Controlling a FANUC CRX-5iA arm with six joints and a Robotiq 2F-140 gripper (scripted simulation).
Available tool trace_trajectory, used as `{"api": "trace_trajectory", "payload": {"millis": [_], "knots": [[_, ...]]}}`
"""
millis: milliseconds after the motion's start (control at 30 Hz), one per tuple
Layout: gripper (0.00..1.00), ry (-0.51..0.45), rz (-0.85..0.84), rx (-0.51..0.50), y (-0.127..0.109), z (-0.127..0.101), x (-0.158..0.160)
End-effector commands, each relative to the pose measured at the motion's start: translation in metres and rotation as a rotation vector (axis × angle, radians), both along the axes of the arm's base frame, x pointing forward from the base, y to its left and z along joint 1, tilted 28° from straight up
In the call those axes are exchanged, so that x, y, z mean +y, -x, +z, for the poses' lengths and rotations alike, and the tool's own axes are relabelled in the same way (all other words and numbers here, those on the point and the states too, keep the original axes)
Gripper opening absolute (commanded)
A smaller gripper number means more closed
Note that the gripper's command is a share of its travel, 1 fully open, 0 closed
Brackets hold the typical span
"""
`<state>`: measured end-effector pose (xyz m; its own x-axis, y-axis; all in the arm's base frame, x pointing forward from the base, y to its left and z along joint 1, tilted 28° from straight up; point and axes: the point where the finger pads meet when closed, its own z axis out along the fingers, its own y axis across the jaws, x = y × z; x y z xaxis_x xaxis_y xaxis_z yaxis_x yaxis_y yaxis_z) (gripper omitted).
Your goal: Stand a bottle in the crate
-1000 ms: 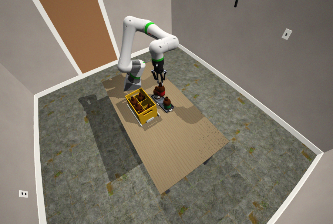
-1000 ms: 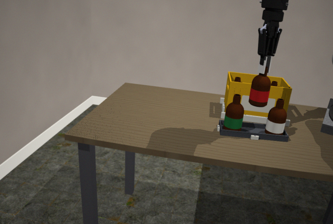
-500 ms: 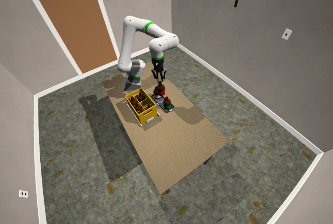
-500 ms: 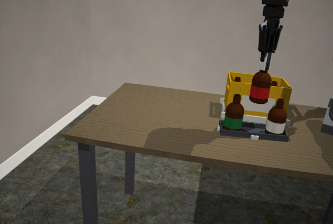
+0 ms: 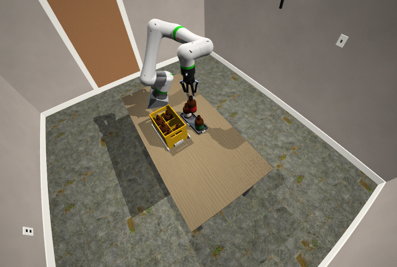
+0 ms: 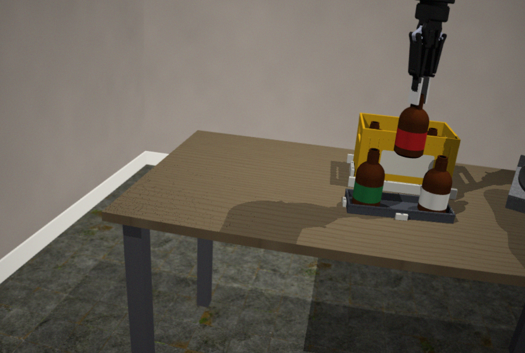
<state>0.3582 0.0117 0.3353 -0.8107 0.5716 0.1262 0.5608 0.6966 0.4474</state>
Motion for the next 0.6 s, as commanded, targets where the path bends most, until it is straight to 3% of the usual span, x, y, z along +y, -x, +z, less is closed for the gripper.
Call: {"api": "trace_trajectory", "payload": {"millis": [0, 567], "knots": [[0.00, 0.000, 0.000, 0.000, 0.0004, 0.0025, -0.0013], [0.00, 0.000, 0.000, 0.000, 0.0013, 0.0072, -0.0036]]}}
